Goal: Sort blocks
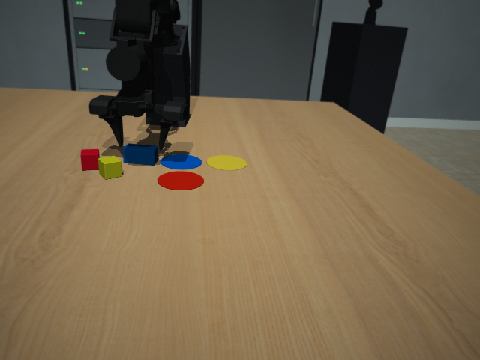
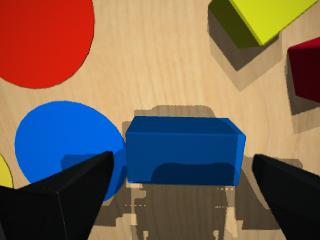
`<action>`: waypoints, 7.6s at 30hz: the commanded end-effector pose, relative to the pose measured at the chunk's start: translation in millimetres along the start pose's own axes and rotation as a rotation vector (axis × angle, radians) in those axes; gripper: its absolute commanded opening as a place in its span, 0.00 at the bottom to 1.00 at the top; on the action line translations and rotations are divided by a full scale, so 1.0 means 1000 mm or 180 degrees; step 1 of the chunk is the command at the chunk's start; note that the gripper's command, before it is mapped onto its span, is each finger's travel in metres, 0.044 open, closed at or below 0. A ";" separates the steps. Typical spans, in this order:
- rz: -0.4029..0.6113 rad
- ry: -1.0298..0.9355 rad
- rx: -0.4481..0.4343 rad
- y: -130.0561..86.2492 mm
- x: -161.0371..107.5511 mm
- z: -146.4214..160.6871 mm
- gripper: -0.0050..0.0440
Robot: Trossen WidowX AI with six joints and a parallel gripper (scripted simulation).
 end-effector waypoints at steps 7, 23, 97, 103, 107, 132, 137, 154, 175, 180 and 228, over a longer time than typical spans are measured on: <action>-0.0043 0.0024 0.0000 0.014 0.004 0.000 0.92; -0.0053 0.0010 0.0010 0.012 0.004 0.001 0.71; -0.0019 0.0025 0.0003 -0.063 -0.019 0.056 0.65; -0.0029 0.0024 0.0007 -0.057 -0.026 0.066 0.65; -0.0034 0.0022 0.0009 -0.053 -0.033 0.075 0.65; -0.0027 0.0002 0.0010 -0.020 -0.036 0.075 0.65; -0.0048 0.0015 0.0025 -0.022 -0.035 0.076 0.65; -0.0029 0.0006 0.0015 0.001 -0.034 0.077 0.65; -0.0039 0.0015 0.0022 0.008 -0.034 0.077 0.65; -0.0039 0.0015 0.0022 0.008 -0.034 0.077 0.80; -0.0048 0.0024 0.0032 -0.098 -0.034 0.078 0.84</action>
Point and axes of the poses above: the point midway between the two fingers, 35 mm back from their tips, its own y axis out along the fingers, its own z axis across the jaws, x = y × z, the point moved 3 cm from there along -y, back along the fingers, and after that the axes turned 14 degrees about y, right-handed, at the moved point
